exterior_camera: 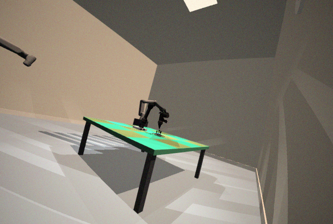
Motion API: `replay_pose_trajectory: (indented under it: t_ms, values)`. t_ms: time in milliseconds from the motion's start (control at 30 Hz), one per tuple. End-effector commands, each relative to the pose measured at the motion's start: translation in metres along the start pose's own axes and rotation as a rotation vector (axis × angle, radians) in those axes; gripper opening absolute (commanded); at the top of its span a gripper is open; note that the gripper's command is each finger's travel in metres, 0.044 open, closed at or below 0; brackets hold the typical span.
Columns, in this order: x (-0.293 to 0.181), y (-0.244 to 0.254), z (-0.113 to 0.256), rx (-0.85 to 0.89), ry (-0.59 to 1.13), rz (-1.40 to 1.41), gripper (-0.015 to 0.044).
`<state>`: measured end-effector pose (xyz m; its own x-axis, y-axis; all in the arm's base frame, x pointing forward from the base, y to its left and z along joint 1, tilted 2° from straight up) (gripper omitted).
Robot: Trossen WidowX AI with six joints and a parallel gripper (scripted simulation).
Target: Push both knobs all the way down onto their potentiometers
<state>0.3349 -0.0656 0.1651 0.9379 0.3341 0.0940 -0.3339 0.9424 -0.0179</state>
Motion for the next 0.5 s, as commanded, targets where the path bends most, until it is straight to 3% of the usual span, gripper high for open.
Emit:
replay_pose_trajectory:
  t_ms: [0, 467]
  values:
    - [0.0024, -0.0006, -0.0001, 0.005, 0.006, -0.158, 0.0000]
    - [0.0078, -0.0020, 0.0031, 0.005, 0.016, -0.643, 0.0000]
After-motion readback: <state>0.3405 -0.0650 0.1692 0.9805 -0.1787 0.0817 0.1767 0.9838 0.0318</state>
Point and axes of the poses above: the point midway between the two fingers, 35 mm back from their tips, its own z axis back along the fingers, its own y axis across the jaws, x = y × z, the point moved 6 cm from there along z, back along the fingers, and after that the axes turned 8 degrees about -z, right-handed, at the moved point
